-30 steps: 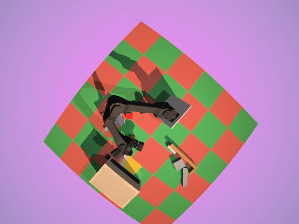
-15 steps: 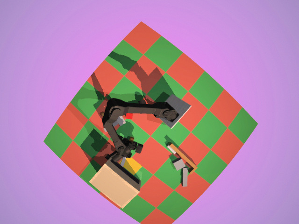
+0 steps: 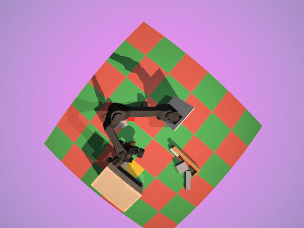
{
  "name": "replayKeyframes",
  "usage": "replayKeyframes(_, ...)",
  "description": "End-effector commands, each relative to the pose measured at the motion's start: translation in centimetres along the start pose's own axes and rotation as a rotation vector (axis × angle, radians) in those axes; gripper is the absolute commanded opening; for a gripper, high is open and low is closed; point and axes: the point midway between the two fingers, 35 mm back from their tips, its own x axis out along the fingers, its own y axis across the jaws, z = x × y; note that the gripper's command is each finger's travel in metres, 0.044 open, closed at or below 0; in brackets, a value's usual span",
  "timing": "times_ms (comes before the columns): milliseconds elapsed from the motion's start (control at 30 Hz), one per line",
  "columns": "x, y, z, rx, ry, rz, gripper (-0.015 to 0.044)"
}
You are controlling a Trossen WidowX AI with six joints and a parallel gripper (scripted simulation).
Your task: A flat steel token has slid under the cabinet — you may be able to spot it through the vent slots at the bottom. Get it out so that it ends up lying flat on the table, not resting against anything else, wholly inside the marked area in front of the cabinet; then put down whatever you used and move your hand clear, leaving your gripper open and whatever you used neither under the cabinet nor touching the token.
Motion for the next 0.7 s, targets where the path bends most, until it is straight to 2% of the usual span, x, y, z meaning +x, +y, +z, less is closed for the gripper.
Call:
replayKeyframes(0,0.0,-0.2,0.9,0.014,-0.011,-0.001,0.0)
replayKeyframes(667,0.0,0.1,2.1,0.014,-0.012,-0.001,0.0)
